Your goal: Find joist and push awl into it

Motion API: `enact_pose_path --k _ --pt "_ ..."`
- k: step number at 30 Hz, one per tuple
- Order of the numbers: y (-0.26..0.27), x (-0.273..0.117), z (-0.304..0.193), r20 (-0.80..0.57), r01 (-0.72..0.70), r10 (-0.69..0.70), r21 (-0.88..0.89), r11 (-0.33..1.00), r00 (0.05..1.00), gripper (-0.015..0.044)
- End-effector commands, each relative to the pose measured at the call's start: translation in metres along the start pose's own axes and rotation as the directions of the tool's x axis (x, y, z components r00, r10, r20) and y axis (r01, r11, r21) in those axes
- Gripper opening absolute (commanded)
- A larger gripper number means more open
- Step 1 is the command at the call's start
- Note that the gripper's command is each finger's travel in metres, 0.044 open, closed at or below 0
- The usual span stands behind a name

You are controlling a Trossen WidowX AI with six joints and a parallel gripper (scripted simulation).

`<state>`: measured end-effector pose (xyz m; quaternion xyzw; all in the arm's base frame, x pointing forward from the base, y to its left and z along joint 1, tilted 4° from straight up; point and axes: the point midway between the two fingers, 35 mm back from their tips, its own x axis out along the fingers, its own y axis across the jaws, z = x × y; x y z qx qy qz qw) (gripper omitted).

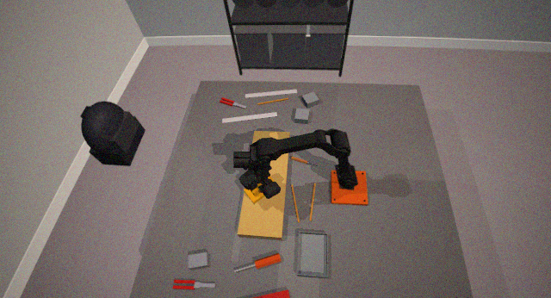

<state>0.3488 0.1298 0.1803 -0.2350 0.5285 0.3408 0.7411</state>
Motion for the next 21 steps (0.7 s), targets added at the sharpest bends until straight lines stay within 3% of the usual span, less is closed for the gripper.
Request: enact_pose_path --k 1,21 --pt "0.028 -0.001 0.011 0.015 -0.009 0.010 -0.070 0.998 1.000 0.0000" --pt "0.150 0.009 0.025 0.005 -0.094 0.103 -0.368 0.925 0.995 0.0000"
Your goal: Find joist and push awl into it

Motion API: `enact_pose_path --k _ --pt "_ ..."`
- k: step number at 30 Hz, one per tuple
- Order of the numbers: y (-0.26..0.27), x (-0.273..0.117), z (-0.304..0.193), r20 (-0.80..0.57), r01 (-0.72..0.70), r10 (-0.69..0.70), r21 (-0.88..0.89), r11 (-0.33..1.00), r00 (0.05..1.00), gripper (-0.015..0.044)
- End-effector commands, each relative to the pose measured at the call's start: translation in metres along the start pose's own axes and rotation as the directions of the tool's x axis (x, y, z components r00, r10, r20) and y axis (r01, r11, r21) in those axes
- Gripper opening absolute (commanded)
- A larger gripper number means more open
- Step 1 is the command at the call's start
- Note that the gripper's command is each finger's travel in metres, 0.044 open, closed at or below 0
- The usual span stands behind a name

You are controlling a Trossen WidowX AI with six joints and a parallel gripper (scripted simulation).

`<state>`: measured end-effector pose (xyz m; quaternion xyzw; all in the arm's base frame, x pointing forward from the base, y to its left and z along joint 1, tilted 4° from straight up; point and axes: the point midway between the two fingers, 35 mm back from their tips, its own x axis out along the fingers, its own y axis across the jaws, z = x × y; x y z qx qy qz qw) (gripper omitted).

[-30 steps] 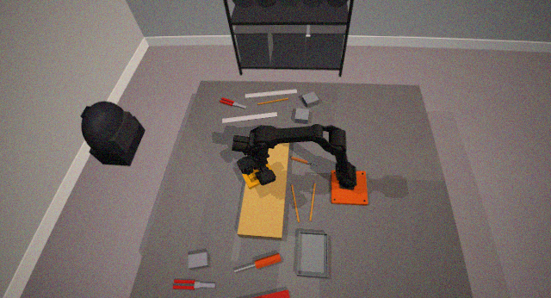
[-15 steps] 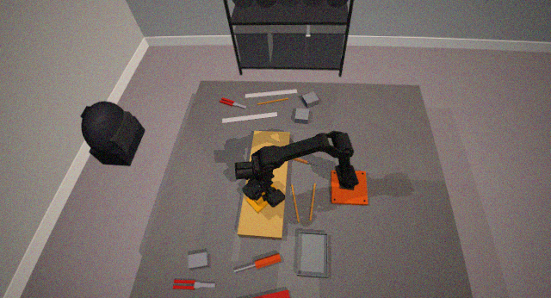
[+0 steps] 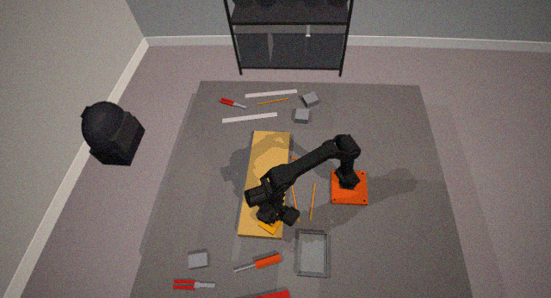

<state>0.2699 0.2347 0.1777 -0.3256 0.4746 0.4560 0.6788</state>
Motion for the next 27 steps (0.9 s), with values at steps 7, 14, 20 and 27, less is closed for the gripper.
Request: enact_pose_path --k 7,14,20,27 --pt "0.062 0.002 0.017 0.018 -0.036 0.040 -0.161 0.986 0.999 0.0000" --pt "0.104 0.005 0.021 0.017 -0.067 0.074 -0.265 0.962 0.997 0.0000" --pt "0.139 0.006 0.021 0.014 -0.092 0.104 -0.353 0.931 0.995 0.0000" --pt "0.180 0.006 0.016 0.008 -0.120 0.138 -0.450 0.885 0.990 0.0000"
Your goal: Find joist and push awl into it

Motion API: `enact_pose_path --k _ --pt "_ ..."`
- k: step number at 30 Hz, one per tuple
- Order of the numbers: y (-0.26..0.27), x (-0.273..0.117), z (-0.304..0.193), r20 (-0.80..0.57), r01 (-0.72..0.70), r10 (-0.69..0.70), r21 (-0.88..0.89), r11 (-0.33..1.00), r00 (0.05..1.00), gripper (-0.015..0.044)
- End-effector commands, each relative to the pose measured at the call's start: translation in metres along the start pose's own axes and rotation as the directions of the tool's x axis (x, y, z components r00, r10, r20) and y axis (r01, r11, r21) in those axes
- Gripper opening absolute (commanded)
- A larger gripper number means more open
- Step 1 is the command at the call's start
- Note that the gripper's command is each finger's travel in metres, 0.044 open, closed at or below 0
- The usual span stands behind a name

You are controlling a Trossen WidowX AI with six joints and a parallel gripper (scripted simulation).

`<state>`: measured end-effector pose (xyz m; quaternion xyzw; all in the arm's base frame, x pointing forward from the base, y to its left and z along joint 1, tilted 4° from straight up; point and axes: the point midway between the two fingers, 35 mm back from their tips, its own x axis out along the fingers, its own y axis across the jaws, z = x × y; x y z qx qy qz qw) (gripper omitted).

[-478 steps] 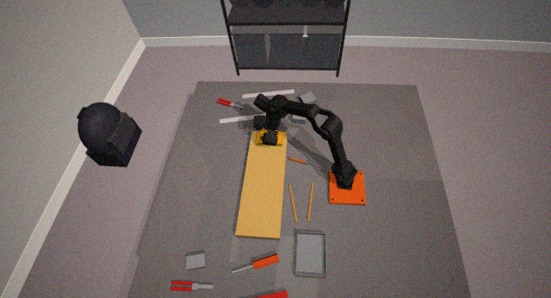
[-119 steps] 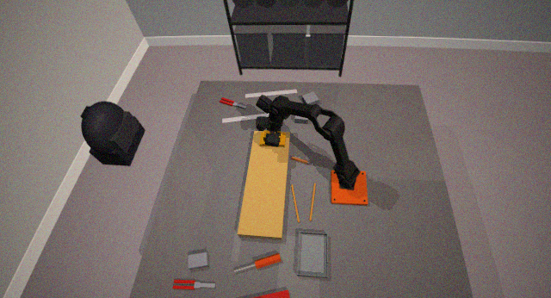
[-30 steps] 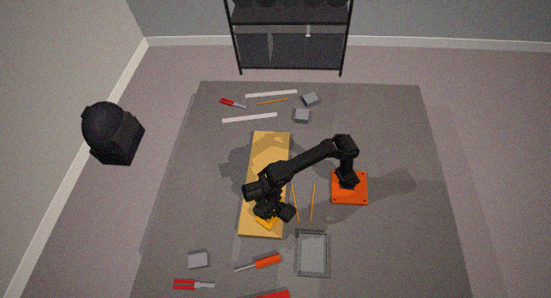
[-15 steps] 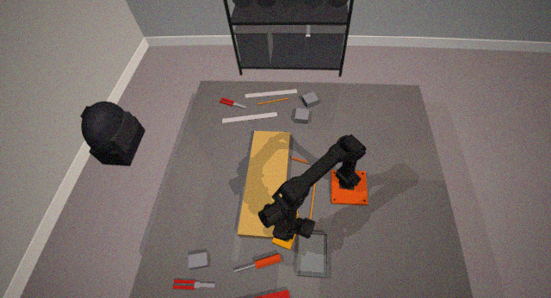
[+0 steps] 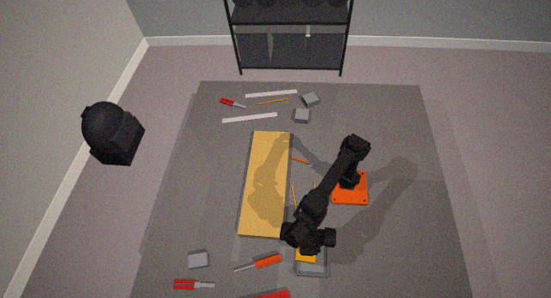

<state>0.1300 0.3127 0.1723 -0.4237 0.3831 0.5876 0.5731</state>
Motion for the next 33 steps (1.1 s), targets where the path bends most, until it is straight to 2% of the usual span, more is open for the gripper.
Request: enact_pose_path --k 1,33 --pt "0.025 -0.002 0.008 0.019 -0.011 0.012 -0.066 0.998 1.000 0.0000" --pt "0.026 0.040 0.002 0.019 -0.014 0.015 -0.076 0.997 1.000 0.0000"
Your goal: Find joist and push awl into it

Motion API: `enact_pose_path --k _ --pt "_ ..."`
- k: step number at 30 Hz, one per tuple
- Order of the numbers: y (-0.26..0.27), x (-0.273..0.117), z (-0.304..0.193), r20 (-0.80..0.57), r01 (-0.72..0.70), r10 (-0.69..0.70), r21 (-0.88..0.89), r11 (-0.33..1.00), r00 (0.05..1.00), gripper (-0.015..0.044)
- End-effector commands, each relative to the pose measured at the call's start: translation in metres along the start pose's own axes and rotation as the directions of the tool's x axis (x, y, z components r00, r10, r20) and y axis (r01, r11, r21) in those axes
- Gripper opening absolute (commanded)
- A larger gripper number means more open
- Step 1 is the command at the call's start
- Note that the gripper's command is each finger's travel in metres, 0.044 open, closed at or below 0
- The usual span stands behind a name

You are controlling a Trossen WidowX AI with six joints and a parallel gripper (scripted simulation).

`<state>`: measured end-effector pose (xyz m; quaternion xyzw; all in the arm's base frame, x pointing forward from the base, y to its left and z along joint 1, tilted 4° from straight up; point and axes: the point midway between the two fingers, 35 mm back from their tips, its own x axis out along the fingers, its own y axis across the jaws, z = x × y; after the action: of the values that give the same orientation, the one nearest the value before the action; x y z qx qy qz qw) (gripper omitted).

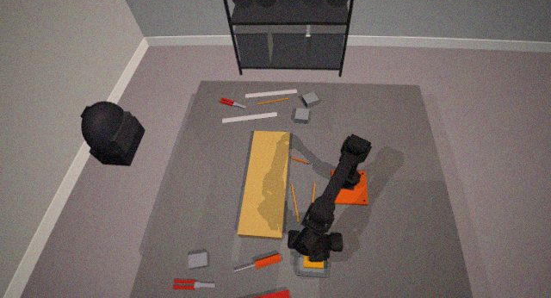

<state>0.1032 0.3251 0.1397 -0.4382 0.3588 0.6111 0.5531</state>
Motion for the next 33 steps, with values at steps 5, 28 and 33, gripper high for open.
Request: enact_pose_path --k 5,28,33 --pt "-0.001 0.013 -0.003 0.004 0.004 -0.005 0.004 1.000 1.000 0.0000" --pt "0.000 0.044 -0.014 0.004 0.004 -0.004 0.004 1.000 1.000 0.0000" --pt "0.000 0.051 -0.016 0.004 0.004 -0.004 0.004 1.000 1.000 0.0000"
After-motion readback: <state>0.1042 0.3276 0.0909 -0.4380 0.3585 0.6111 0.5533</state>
